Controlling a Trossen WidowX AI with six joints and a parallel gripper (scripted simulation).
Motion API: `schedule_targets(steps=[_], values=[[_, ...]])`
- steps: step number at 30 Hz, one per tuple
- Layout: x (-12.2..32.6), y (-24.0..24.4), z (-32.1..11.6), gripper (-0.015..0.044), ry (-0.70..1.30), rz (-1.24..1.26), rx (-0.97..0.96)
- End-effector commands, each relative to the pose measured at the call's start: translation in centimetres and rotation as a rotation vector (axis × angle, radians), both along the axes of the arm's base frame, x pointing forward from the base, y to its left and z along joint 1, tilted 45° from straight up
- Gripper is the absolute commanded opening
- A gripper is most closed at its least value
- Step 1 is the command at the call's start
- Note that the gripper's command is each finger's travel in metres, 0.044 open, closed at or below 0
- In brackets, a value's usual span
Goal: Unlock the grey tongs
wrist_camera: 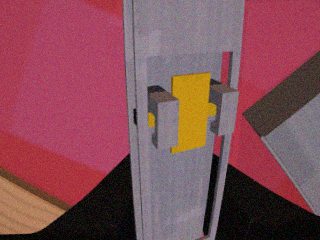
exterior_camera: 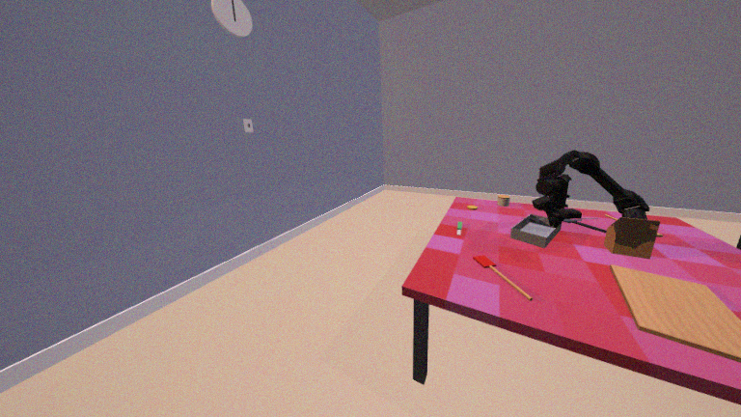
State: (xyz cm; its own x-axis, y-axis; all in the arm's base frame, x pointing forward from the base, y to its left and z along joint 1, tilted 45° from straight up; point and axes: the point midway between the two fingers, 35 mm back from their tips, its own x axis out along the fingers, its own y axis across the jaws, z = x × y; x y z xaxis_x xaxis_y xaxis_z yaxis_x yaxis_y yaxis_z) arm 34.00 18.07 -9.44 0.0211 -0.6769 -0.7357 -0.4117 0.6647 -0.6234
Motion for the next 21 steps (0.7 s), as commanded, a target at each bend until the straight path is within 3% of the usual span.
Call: schedule_targets(steps=[1, 9, 21], values=[[-2.1, 2.6, -1.7, -0.015, 0.058, 0.072, -0.012], [-3.0, 3.5, -2.3, -0.015, 0.08, 0.098, -0.011], [-9.8, 8.7, -5.3, -0.015, 0.24, 0.281, 0.014]])
